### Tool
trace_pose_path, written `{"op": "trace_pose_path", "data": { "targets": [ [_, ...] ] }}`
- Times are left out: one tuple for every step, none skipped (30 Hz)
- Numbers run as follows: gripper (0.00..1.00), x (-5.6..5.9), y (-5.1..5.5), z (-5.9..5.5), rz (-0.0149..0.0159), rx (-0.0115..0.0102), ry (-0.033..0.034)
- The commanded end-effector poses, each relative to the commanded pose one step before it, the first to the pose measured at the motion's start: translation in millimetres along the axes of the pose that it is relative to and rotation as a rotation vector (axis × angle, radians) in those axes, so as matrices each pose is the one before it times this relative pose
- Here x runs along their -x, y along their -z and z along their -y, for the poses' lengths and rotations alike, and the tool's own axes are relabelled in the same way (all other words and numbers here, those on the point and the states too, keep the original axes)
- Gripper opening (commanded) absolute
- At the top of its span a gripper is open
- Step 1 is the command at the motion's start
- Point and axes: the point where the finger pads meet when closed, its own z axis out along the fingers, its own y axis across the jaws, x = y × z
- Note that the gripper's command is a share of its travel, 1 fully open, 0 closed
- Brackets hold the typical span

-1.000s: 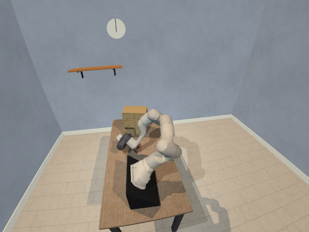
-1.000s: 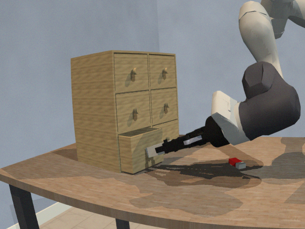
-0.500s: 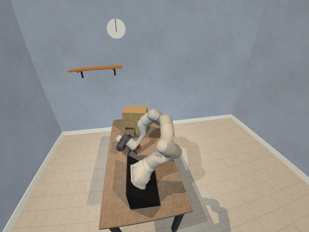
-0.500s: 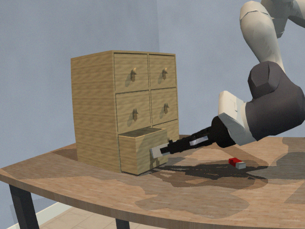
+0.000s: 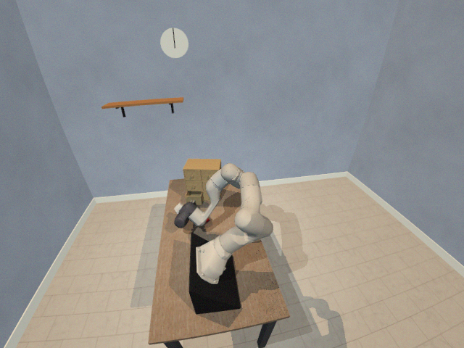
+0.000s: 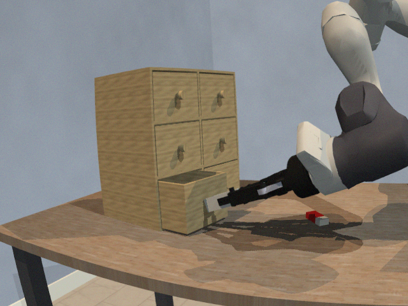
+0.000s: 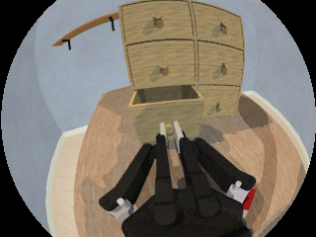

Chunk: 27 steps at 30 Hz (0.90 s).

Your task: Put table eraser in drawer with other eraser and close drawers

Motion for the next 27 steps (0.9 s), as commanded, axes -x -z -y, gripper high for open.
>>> {"op": "trace_pose_path", "data": {
  "targets": [
    [0.08, 1.49, 2.42, 0.04, 0.00141, 0.00208, -0.00626],
    [0.08, 0.02, 0.06, 0.00, 0.00000, 0.00000, 0.00000],
    [0.08, 0.01, 0.04, 0.00, 0.00000, 0.00000, 0.00000],
    [0.08, 0.01, 0.02, 0.00, 0.00000, 0.00000, 0.00000],
    [0.08, 0.00, 0.01, 0.00, 0.00000, 0.00000, 0.00000],
    [0.08, 0.00, 0.00, 0.00, 0.00000, 0.00000, 0.00000],
    [0.08, 0.00, 0.00, 0.00, 0.00000, 0.00000, 0.00000],
    [0.08, 0.00, 0.00, 0.00, 0.00000, 0.00000, 0.00000],
    [0.08, 0.00, 0.00, 0.00, 0.00000, 0.00000, 0.00000],
    [0.08, 0.00, 0.00, 0.00, 0.00000, 0.00000, 0.00000],
    [0.08, 0.00, 0.00, 0.00, 0.00000, 0.00000, 0.00000],
    [0.08, 0.00, 0.00, 0.00, 0.00000, 0.00000, 0.00000],
    [0.08, 0.00, 0.00, 0.00, 0.00000, 0.00000, 0.00000],
    [0.08, 0.00, 0.00, 0.00, 0.00000, 0.00000, 0.00000],
    [0.08, 0.00, 0.00, 0.00, 0.00000, 0.00000, 0.00000],
    [0.08, 0.00, 0.00, 0.00, 0.00000, 0.00000, 0.00000],
    [0.08, 0.00, 0.00, 0.00, 0.00000, 0.00000, 0.00000],
    [0.10, 0.00, 0.00, 0.00, 0.00000, 0.00000, 0.00000],
    [0.10, 0.00, 0.00, 0.00, 0.00000, 0.00000, 0.00000],
    [0.13, 0.00, 0.00, 0.00, 0.00000, 0.00000, 0.00000],
    [0.13, 0.00, 0.00, 0.00, 0.00000, 0.00000, 0.00000],
    [0.15, 0.00, 0.00, 0.00, 0.00000, 0.00000, 0.00000],
    [0.15, 0.00, 0.00, 0.00, 0.00000, 0.00000, 0.00000],
    [0.18, 0.00, 0.00, 0.00, 0.00000, 0.00000, 0.00000],
    [0.18, 0.00, 0.00, 0.00, 0.00000, 0.00000, 0.00000],
    [0.20, 0.00, 0.00, 0.00, 0.00000, 0.00000, 0.00000],
    [0.20, 0.00, 0.00, 0.00, 0.00000, 0.00000, 0.00000]
  ]
}}
